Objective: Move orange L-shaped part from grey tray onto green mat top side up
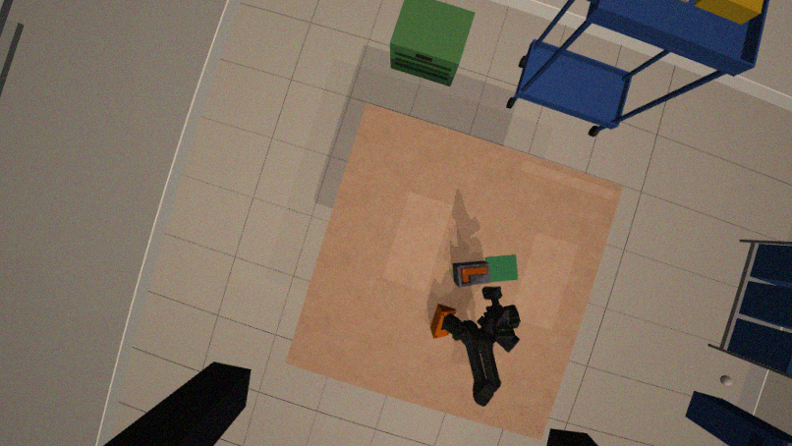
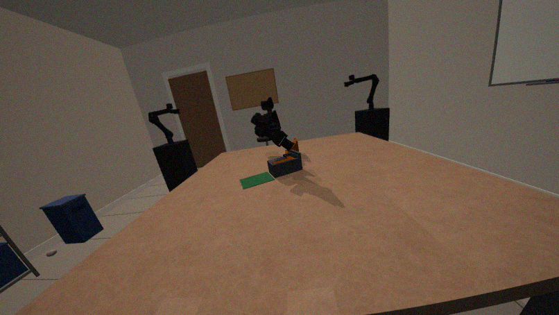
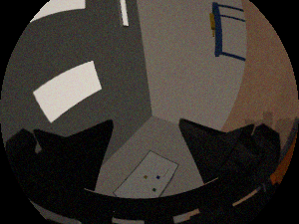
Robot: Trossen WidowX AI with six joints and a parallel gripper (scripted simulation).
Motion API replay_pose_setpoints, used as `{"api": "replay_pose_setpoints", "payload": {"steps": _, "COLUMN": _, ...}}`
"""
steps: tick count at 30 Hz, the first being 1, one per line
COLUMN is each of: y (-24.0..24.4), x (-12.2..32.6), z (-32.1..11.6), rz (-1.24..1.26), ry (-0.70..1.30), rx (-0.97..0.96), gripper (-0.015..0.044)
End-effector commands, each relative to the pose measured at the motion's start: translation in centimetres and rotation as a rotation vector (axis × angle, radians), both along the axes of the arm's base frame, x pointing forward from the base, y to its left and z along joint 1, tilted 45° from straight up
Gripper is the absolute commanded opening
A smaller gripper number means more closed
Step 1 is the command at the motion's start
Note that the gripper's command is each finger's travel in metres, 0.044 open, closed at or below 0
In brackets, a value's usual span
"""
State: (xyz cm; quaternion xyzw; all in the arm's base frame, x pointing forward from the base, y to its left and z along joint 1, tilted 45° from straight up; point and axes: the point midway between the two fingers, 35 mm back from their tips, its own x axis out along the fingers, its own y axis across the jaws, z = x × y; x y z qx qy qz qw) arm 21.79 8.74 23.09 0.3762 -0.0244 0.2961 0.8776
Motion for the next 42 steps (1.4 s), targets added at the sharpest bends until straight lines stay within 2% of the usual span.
{"api": "replay_pose_setpoints", "payload": {"steps": 1, "y": 0.0, "x": 0.2, "z": -0.1, "rz": -0.003, "ry": 0.012, "rx": -0.002, "gripper": 0.0374}}
{"api": "replay_pose_setpoints", "payload": {"steps": 4, "y": 0.1, "x": 1.7, "z": -1.2, "rz": -0.031, "ry": 0.124, "rx": -0.022, "gripper": 0.0295}}
{"api": "replay_pose_setpoints", "payload": {"steps": 8, "y": 0.3, "x": 4.6, "z": -4.5, "rz": -0.098, "ry": 0.403, "rx": -0.112, "gripper": 0.019}}
{"api": "replay_pose_setpoints", "payload": {"steps": 9, "y": 0.3, "x": 5.1, "z": -5.5, "rz": -0.115, "ry": 0.476, "rx": -0.145, "gripper": 0.018}}
{"api": "replay_pose_setpoints", "payload": {"steps": 15, "y": 0.2, "x": 6.1, "z": -11.7, "rz": -0.207, "ry": 0.892, "rx": -0.421, "gripper": 0.018}}
{"api": "replay_pose_setpoints", "payload": {"steps": 21, "y": -0.9, "x": 4.4, "z": -16.0, "rz": -0.263, "ry": 1.246, "rx": -0.822, "gripper": 0.018}}
{"api": "replay_pose_setpoints", "payload": {"steps": 27, "y": -2.6, "x": 2.0, "z": -17.1, "rz": -0.266, "ry": 1.511, "rx": -1.33, "gripper": 0.018}}
{"api": "replay_pose_setpoints", "payload": {"steps": 32, "y": -3.4, "x": 1.5, "z": -16.0, "rz": -0.223, "ry": 1.623, "rx": -1.785, "gripper": 0.018}}
{"api": "replay_pose_setpoints", "payload": {"steps": 35, "y": -3.7, "x": 1.2, "z": -15.4, "rz": -0.205, "ry": 1.652, "rx": -1.871, "gripper": 0.018}}
{"api": "replay_pose_setpoints", "payload": {"steps": 42, "y": -3.7, "x": 1.2, "z": -15.4, "rz": -0.205, "ry": 1.652, "rx": -1.871, "gripper": 0.018}}
